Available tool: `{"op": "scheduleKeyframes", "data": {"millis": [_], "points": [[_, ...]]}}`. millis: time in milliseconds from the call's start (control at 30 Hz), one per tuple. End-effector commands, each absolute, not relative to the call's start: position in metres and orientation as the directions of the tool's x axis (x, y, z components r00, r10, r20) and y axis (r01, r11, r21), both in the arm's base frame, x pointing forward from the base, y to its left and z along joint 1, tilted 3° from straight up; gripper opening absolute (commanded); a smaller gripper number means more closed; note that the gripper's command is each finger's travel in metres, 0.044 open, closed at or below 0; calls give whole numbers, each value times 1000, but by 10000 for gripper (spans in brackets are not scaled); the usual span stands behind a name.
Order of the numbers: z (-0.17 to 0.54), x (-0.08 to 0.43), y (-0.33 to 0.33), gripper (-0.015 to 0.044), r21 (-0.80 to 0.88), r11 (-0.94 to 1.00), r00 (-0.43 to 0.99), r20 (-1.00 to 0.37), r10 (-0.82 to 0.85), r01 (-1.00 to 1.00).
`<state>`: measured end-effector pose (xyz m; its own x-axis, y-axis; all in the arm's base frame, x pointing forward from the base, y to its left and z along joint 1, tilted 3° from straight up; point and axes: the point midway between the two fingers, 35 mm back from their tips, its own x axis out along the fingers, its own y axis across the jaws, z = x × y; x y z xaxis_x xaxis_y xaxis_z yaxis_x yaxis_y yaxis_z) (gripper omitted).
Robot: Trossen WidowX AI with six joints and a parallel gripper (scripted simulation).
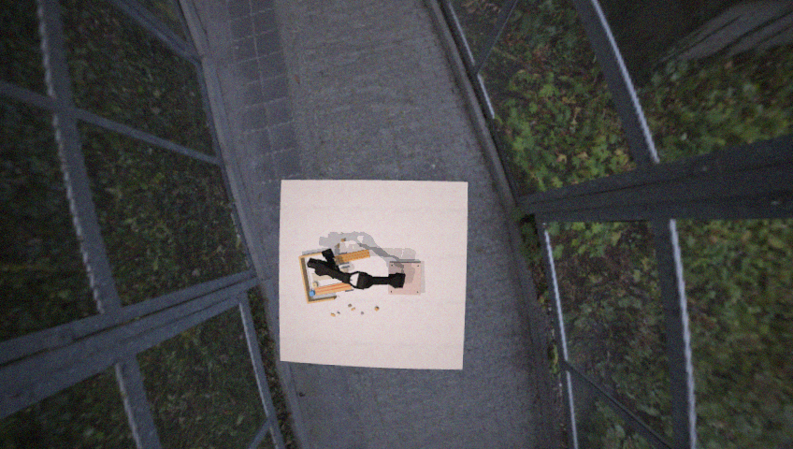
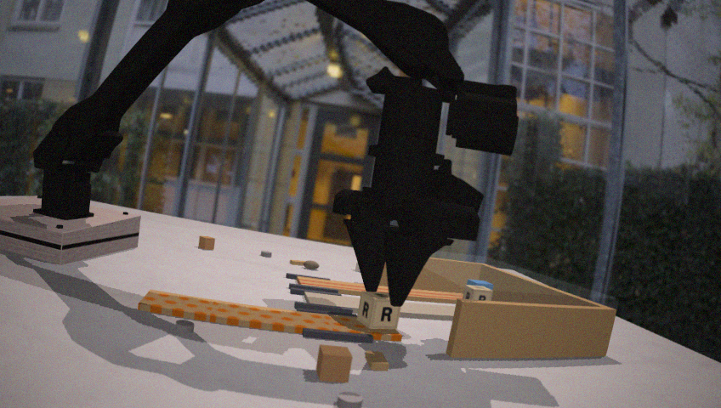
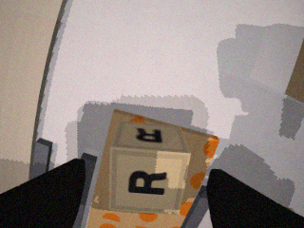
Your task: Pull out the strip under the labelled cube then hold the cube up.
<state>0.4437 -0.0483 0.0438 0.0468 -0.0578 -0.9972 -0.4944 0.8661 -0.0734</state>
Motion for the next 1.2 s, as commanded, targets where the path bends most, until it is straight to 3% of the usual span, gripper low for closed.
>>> {"op": "scheduleKeyframes", "data": {"millis": [0, 400, 533, 767, 900, 1167], "points": [[36, 443, -50, 250, -77, 866, 43, -997, -64, -493], [22, 443, -51, 250, -77, 866, 43, -997, -64, -493], [24, 443, -50, 145, -72, 868, 44, -997, -58, -491], [24, 443, -50, 98, -72, 868, 44, -997, -58, -491], [26, 441, -49, 0, -72, 868, 44, -997, -58, -491], [47, 412, -44, 0, -73, 867, 41, -997, -60, -493]]}}
